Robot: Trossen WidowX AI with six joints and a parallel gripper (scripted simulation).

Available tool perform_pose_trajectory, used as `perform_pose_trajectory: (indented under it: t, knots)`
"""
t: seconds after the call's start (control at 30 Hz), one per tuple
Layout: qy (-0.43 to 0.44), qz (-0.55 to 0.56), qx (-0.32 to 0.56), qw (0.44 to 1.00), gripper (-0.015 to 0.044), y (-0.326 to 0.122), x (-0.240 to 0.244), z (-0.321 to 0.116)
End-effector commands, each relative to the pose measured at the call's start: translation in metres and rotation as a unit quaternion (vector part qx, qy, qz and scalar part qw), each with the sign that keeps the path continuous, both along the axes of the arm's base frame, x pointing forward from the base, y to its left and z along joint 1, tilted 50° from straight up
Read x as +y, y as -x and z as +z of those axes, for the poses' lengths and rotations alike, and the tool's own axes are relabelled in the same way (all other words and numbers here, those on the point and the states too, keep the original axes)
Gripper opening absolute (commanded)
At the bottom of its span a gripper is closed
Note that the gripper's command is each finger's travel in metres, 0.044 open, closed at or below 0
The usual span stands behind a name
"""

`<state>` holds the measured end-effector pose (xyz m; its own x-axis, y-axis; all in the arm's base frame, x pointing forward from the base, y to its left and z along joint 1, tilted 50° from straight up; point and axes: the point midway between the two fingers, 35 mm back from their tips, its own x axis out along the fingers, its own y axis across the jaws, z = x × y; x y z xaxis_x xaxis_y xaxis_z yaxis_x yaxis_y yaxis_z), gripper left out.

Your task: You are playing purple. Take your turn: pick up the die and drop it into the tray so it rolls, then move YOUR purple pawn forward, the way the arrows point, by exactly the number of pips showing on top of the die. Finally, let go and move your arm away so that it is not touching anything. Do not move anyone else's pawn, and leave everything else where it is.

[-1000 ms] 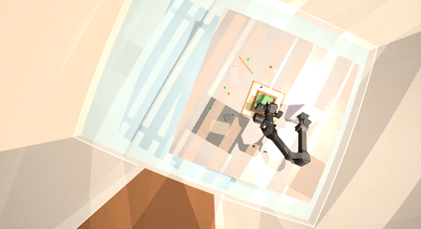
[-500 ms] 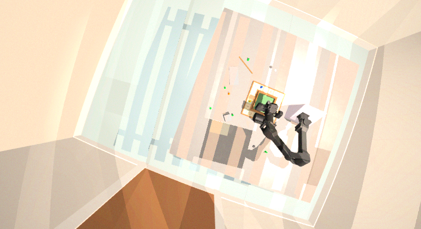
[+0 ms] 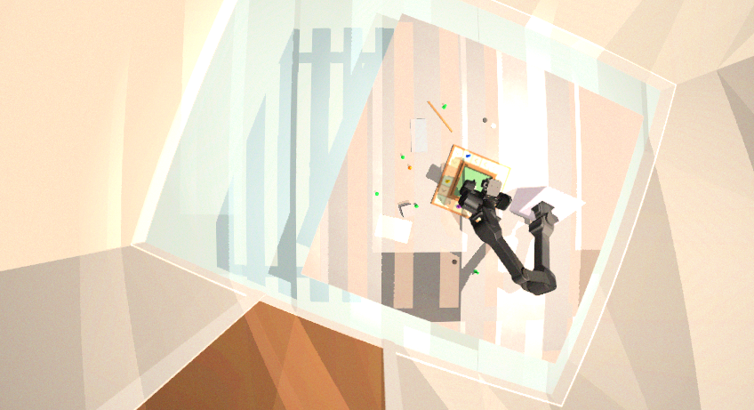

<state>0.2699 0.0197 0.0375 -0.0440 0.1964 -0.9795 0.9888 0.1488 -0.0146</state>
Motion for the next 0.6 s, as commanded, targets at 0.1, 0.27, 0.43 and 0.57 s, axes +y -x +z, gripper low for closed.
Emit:
perform_pose_trajectory:
  t: [0.1, 0.27, 0.43, 0.57]
  knots:
    - [-0.297, -0.011, 0.029, 0.954, 0.044, 0.001, 0.01, -0.032]
    - [-0.325, -0.018, 0.021, 0.945, 0.044, -0.001, 0.01, -0.033]
    - [-0.287, 0.066, -0.01, 0.956, 0.0361, -0.001, 0.018, -0.027]
    - [-0.297, 0.282, -0.139, 0.902, 0.0256, -0.011, 0.047, -0.008]
